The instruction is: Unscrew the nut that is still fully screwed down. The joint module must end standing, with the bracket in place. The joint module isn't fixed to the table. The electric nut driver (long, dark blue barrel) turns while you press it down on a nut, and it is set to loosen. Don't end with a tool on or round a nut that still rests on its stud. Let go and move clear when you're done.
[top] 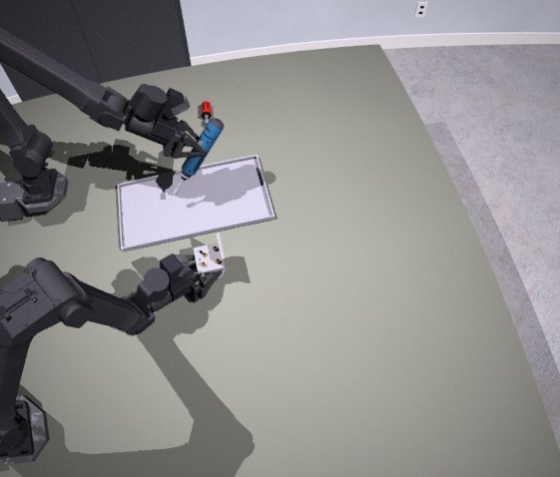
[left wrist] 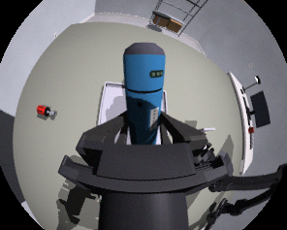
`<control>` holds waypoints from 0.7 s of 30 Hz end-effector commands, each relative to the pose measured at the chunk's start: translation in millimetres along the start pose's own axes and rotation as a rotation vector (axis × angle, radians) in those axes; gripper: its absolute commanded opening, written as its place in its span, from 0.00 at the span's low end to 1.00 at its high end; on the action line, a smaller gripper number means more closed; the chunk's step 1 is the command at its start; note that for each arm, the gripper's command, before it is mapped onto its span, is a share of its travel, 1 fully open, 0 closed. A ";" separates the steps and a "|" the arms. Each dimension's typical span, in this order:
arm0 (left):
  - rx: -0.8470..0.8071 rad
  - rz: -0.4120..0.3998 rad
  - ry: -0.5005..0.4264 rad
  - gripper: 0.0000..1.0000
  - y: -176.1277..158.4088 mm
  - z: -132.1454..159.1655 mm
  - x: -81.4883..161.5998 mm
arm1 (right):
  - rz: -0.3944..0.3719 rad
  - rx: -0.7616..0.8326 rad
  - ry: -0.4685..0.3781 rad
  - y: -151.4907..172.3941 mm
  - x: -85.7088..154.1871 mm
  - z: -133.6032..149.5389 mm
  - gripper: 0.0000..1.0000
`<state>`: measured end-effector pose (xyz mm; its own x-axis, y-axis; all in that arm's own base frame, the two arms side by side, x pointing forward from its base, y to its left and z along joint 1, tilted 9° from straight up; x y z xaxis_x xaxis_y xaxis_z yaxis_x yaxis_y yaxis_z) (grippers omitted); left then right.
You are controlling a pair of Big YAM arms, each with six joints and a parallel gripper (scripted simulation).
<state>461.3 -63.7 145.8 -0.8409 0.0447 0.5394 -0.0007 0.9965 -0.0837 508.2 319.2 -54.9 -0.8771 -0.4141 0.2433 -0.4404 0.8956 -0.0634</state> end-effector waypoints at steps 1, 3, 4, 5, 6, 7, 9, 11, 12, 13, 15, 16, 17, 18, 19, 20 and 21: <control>0.069 -0.016 -0.094 0.42 8.6 -60.8 6.6 | 0.014 -0.001 0.034 -9.9 -0.1 13.6 0.59; 0.089 -0.029 -0.079 0.42 15.8 -60.2 6.2 | 0.014 -0.001 0.034 -9.9 -0.1 13.6 0.59; 0.099 -0.036 -0.071 0.42 19.4 -59.9 6.0 | 0.014 -0.001 0.034 -9.9 -0.1 13.6 0.59; 0.109 -0.043 -0.064 0.42 23.0 -59.6 5.8 | 0.014 -0.001 0.034 -9.9 -0.1 13.6 0.59; 0.119 -0.049 -0.056 0.42 26.6 -59.3 5.6 | 0.014 -0.001 0.034 -9.9 -0.1 13.6 0.59; 0.129 -0.056 -0.049 0.42 30.2 -59.0 5.4 | 0.014 -0.001 0.034 -9.9 -0.1 13.6 0.59; 0.140 -0.063 -0.041 0.42 34.0 -58.8 5.2 | 0.014 -0.001 0.034 -9.9 -0.1 13.6 0.59; 0.129 -0.037 -0.070 0.42 21.2 -64.7 5.6 | 0.014 -0.001 0.034 -9.9 -0.1 13.6 0.59; 0.129 -0.037 -0.070 0.42 21.2 -64.7 5.6 | 0.014 -0.001 0.034 -9.9 -0.1 13.6 0.59; 0.129 -0.037 -0.070 0.42 21.2 -64.7 5.6 | 0.014 -0.001 0.034 -9.9 -0.1 13.6 0.59; 0.161 -0.082 -0.028 0.42 41.7 -57.9 5.9 | 0.014 -0.001 0.034 -9.9 -0.1 13.6 0.59; 0.172 -0.089 -0.021 0.42 45.3 -57.4 6.2 | 0.014 -0.001 0.034 -9.9 -0.1 13.6 0.59; 0.183 -0.096 -0.014 0.42 48.8 -56.9 6.5 | 0.014 -0.001 0.034 -9.9 -0.1 13.6 0.59; 0.193 -0.103 -0.007 0.42 52.4 -56.4 6.8 | 0.014 -0.001 0.034 -9.9 -0.1 13.6 0.59; 0.204 -0.111 0.000 0.42 56.0 -56.0 7.1 | 0.014 -0.001 0.034 -9.9 -0.1 13.6 0.59; 0.215 -0.118 0.007 0.42 59.6 -55.5 7.4 | 0.014 -0.001 0.034 -9.9 -0.1 13.6 0.59; 0.226 -0.125 0.014 0.42 63.1 -55.0 7.7 | 0.014 -0.001 0.034 -9.9 -0.1 13.6 0.59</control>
<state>457.8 -7.9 135.7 -0.7601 -0.0568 0.6473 -0.1953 0.9701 -0.1442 508.2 319.2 -54.9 -0.8771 -0.4141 0.2433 -0.4404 0.8956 -0.0634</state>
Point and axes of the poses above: on each arm, the point where the finger pads meet when closed, its own x axis back along the fingers, its own y axis across the jaws, z = x × y, the point moved 2 cm from there along x, back along the fingers, and after that the axes turned 6 degrees about -x, right-handed, at the moved point
